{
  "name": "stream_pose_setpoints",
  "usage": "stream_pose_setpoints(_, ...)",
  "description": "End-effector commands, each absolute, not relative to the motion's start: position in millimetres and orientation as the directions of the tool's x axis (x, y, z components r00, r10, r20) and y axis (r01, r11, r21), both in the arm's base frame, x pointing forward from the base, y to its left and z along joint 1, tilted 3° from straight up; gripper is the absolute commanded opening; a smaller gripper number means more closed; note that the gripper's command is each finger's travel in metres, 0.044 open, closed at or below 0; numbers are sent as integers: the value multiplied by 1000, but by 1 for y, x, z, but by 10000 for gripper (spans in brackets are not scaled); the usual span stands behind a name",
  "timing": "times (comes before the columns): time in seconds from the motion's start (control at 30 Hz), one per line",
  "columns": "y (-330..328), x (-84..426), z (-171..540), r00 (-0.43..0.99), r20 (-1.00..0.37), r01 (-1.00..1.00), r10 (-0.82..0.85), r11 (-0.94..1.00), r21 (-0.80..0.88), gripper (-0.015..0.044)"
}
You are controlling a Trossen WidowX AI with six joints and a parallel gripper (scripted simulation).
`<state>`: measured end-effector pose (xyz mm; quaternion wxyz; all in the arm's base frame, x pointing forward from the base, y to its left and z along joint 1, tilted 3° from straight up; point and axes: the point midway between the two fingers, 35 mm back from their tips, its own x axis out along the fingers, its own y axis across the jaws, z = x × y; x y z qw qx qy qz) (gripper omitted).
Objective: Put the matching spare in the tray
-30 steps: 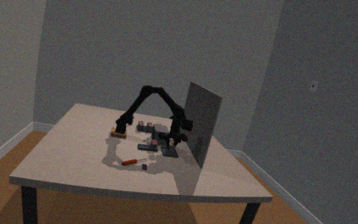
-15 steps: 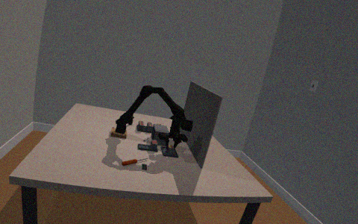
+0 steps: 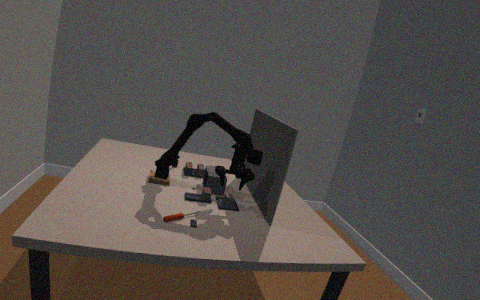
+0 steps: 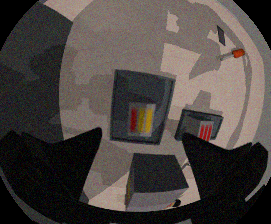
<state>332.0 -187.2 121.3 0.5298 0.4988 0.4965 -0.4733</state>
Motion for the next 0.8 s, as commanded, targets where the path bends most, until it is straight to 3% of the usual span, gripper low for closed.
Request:
stream_pose_setpoints(0.0, -185, 326, 169, 79, -997, 995, -20, 56, 77, 440)
stream_pose_setpoints(0.77, -186, 329, 165, 97, -995, 994, -28, 55, 96, 440)
